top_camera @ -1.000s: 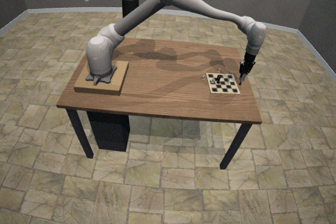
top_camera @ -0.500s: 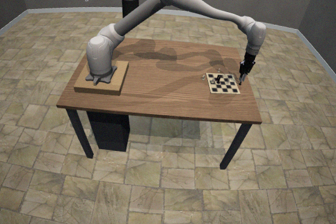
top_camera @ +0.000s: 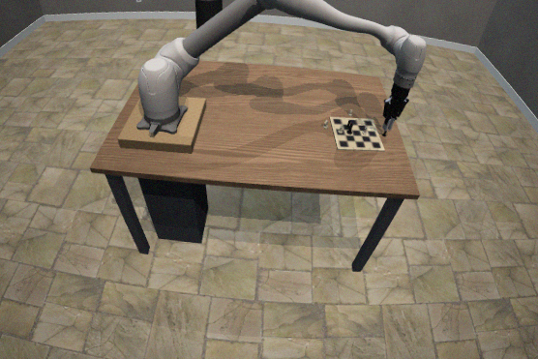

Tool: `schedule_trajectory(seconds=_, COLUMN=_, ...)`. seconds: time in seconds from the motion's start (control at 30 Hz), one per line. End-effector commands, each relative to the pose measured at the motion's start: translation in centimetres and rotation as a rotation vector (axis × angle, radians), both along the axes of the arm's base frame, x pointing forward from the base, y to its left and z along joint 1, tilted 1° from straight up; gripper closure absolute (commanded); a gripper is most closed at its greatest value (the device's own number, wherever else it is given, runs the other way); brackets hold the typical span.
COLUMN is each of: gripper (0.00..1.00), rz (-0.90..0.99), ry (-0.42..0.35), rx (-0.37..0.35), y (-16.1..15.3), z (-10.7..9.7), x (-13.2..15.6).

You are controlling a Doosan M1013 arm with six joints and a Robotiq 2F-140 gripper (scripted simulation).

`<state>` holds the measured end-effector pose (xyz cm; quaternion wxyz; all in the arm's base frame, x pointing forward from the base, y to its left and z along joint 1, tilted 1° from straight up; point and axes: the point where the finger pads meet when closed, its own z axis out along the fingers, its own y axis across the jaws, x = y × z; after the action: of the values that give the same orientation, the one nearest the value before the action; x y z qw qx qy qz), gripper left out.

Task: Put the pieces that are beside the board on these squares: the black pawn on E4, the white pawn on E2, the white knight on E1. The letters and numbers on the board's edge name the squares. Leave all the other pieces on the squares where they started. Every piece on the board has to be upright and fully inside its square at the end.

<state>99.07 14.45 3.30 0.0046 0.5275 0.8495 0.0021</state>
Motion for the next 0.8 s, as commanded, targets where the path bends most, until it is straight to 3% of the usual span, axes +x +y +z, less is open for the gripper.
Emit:
schedule_trajectory(seconds=0.0, gripper=0.80, rz=0.000, ry=0.000, rx=0.000, y=0.0, z=0.0, x=0.0)
schedule_trajectory(seconds=0.4, gripper=0.80, rz=0.000, ry=0.000, rx=0.000, y=0.0, z=-0.5, x=0.0)
schedule_trajectory(seconds=0.77, gripper=0.80, rz=0.000, ry=0.000, rx=0.000, y=0.0, z=-2.6, x=0.0)
